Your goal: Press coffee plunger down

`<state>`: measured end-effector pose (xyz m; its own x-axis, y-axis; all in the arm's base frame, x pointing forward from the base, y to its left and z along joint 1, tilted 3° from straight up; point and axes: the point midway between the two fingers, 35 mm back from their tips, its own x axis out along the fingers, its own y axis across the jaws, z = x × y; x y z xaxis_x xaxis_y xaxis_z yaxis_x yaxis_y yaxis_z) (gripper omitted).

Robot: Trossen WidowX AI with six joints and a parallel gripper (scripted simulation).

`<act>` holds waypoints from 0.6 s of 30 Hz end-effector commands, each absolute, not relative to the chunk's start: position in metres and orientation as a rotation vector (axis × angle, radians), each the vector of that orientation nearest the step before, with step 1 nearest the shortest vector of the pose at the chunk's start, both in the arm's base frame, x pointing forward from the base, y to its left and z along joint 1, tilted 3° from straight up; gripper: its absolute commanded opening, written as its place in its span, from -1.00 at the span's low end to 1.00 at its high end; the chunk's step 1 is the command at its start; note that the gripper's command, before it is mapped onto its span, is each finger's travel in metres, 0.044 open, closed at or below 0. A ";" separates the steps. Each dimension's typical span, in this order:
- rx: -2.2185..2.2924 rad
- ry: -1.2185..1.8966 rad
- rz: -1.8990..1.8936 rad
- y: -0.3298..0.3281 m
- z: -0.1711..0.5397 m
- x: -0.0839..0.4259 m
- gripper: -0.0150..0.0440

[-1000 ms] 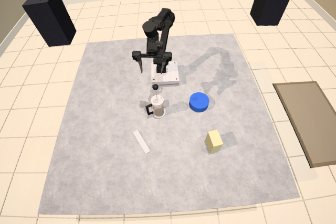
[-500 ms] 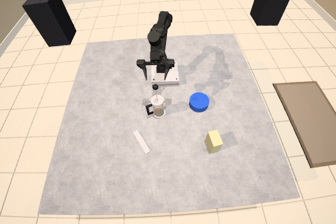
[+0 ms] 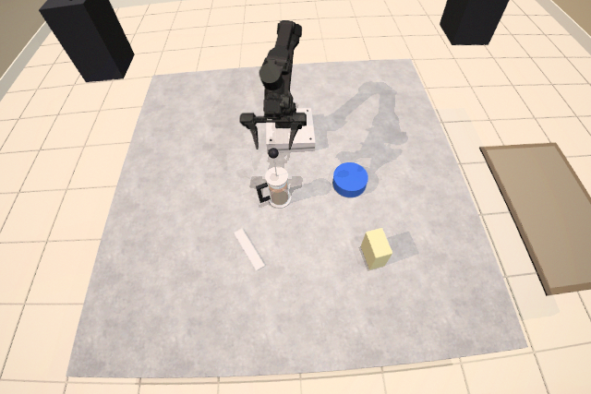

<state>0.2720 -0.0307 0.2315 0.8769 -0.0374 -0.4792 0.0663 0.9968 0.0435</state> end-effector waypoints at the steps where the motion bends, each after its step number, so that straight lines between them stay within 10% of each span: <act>1: 0.064 0.498 -0.059 -0.031 0.227 0.279 1.00; 7: 0.064 0.498 -0.059 -0.032 0.223 0.285 1.00; 18: 0.064 0.498 -0.059 -0.032 0.223 0.285 0.02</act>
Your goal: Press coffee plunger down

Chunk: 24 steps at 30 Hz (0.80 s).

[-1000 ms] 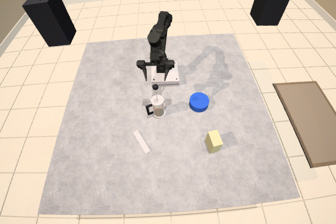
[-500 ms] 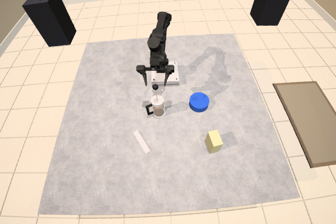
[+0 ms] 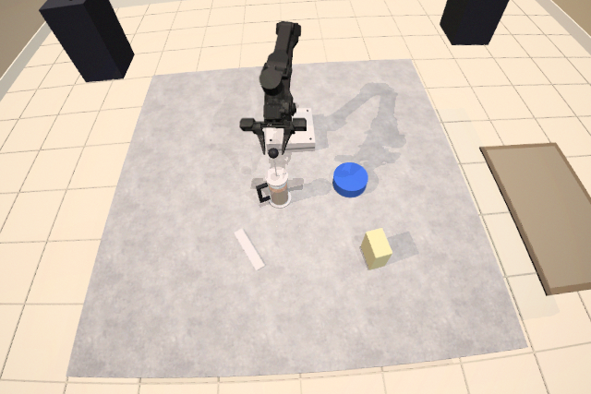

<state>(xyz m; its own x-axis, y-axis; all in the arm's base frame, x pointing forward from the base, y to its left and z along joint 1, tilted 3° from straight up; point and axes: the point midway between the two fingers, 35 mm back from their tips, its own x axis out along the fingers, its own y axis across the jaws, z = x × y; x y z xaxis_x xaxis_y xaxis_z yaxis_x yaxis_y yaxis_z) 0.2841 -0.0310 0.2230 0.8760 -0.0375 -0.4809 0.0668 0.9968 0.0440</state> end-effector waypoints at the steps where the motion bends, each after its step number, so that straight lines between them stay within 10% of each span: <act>1: 0.064 0.498 -0.059 -0.032 0.223 0.285 -0.07; 24: 0.064 0.497 -0.059 -0.031 0.206 0.288 -0.08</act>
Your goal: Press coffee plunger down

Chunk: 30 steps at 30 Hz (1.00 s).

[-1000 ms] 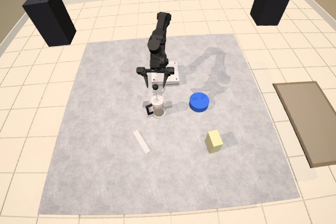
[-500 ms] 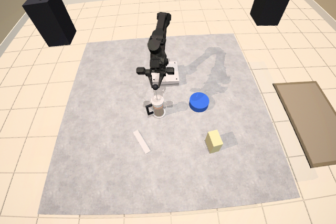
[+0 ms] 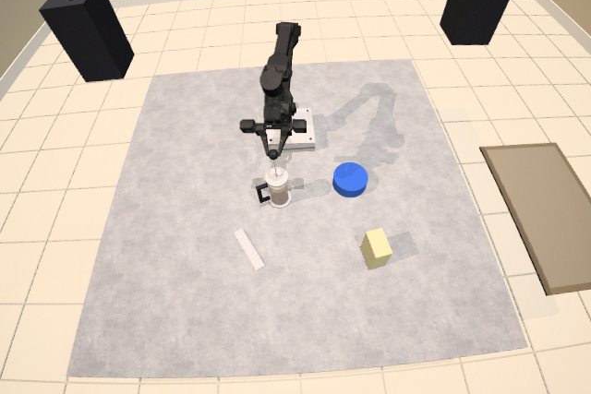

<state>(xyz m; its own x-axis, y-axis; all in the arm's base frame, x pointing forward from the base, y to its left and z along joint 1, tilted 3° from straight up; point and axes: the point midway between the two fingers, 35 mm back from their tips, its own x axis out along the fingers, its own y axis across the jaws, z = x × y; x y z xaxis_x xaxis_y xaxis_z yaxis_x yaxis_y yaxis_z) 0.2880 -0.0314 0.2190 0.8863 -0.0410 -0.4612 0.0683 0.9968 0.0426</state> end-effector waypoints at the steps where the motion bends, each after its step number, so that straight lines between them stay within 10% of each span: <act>1: 0.064 0.497 -0.059 -0.031 0.205 0.289 -0.08; 30: 0.065 0.497 -0.059 -0.029 0.158 0.297 -0.08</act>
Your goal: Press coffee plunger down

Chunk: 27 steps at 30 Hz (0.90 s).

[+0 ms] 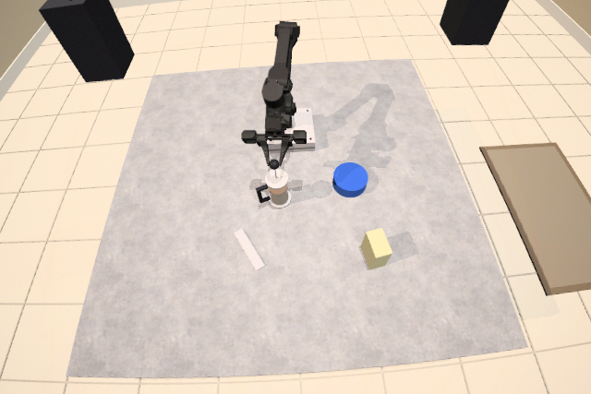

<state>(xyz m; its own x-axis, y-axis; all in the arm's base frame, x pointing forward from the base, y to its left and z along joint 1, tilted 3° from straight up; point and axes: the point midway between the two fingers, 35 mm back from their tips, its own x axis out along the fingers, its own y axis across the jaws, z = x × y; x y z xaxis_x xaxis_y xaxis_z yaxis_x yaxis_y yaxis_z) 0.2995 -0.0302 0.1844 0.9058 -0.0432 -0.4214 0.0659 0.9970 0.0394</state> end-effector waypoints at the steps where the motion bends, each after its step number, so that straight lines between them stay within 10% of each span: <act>1: 0.065 0.497 -0.059 -0.029 0.156 0.297 -0.08; 27: 0.065 0.495 -0.059 -0.028 0.134 0.312 -0.08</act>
<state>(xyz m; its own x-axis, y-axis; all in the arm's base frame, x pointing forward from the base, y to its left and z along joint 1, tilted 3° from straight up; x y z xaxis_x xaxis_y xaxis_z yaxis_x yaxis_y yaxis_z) 0.3133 -0.0289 0.1491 0.8998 -0.0437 -0.4342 0.0664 0.9971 0.0372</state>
